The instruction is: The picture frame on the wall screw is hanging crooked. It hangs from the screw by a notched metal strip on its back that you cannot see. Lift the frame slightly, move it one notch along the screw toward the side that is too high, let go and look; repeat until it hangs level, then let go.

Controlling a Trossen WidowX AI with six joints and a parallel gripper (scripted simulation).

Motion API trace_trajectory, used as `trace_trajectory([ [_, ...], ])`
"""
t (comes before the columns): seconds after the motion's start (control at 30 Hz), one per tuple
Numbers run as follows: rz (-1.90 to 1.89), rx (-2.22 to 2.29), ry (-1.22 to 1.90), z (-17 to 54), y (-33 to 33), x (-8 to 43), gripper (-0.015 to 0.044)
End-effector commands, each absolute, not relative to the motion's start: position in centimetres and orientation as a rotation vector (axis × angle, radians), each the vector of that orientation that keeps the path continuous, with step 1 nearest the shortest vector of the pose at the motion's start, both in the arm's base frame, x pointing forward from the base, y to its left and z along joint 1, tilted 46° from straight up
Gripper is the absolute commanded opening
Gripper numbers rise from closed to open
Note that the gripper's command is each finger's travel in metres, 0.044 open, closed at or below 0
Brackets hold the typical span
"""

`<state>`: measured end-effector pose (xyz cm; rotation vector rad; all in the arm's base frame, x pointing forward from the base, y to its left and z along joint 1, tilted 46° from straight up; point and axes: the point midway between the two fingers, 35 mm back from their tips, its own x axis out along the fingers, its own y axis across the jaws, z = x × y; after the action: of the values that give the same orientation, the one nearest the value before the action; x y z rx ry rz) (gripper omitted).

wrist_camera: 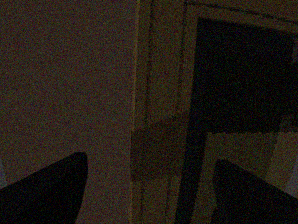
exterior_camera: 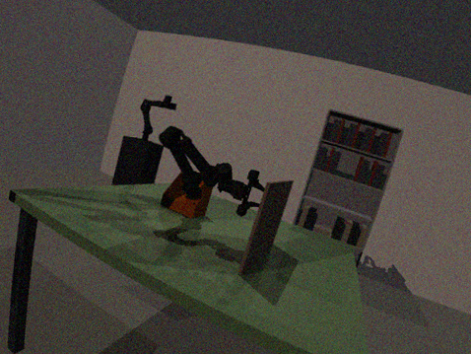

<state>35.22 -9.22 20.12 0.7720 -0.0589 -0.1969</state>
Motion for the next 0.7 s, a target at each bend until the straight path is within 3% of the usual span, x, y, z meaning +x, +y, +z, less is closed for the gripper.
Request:
trace_trajectory([
  [0.0, -0.189, 0.806, -0.067, 20.7, -8.9, 32.9, 0.0260],
  [0.3, -0.178, 0.898, -0.075, 20.0, -7.7, 26.8, 0.0260],
  [0.67, -0.186, 0.950, -0.052, 22.8, -6.5, 23.7, 0.0260],
])
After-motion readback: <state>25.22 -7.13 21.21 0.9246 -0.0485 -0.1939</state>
